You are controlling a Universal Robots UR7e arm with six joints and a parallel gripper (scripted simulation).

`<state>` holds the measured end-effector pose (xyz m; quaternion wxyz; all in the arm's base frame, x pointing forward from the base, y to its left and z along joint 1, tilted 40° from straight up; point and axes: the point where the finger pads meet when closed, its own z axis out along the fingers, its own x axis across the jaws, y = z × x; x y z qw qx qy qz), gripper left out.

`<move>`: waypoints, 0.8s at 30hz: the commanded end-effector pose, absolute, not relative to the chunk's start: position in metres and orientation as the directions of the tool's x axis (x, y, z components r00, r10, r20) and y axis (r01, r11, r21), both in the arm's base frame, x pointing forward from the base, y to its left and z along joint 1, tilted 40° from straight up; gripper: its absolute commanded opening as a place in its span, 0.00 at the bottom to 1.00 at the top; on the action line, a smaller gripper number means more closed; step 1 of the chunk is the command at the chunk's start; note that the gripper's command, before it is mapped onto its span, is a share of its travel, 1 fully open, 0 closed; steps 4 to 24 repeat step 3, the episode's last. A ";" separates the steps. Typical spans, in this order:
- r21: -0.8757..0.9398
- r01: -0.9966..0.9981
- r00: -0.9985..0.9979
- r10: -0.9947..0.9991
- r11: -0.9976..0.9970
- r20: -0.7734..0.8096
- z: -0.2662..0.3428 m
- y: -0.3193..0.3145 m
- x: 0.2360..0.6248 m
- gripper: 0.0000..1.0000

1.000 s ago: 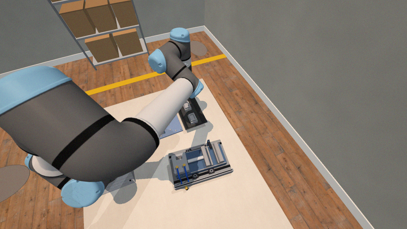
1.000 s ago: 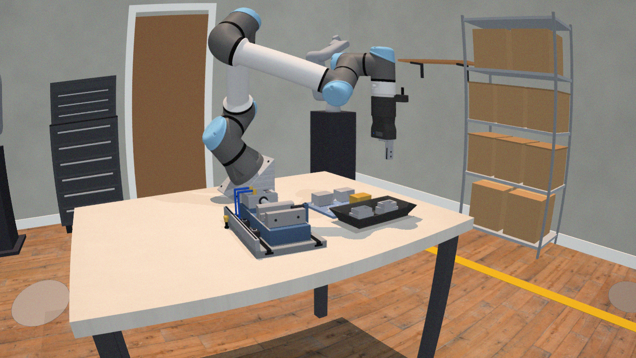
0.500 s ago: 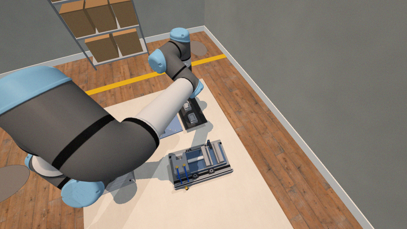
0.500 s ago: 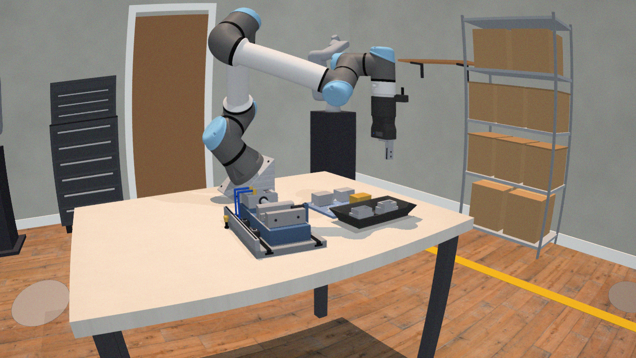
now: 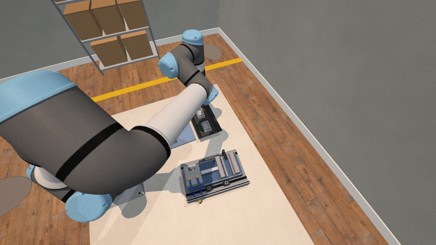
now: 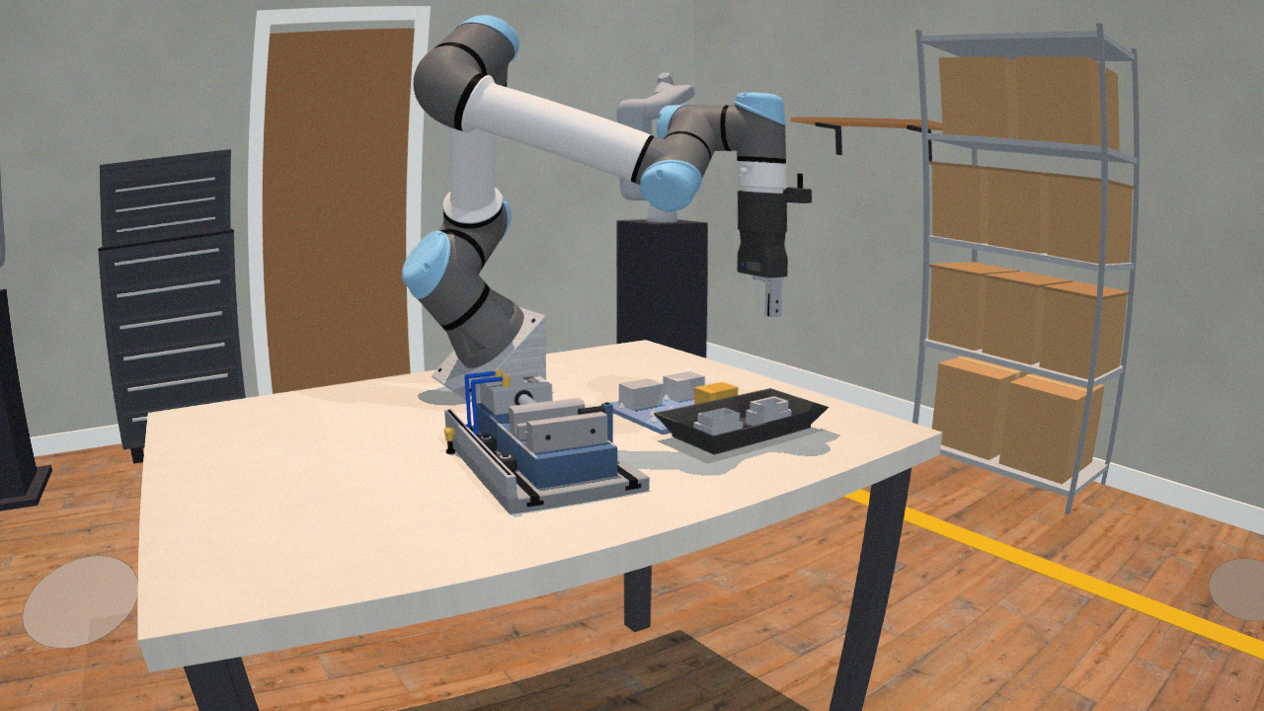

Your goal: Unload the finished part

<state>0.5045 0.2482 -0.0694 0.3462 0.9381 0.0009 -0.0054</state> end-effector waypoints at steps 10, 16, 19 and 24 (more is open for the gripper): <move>0.649 0.005 1.000 -0.001 -0.761 -0.009 -0.069 0.249 0.505 0.00; 0.649 0.005 1.000 -0.001 -0.761 -0.009 -0.069 0.249 0.505 0.00; 0.649 0.005 1.000 -0.001 -0.761 -0.009 -0.069 0.249 0.505 0.00; 0.649 0.005 1.000 -0.001 -0.761 -0.009 -0.069 0.249 0.505 0.00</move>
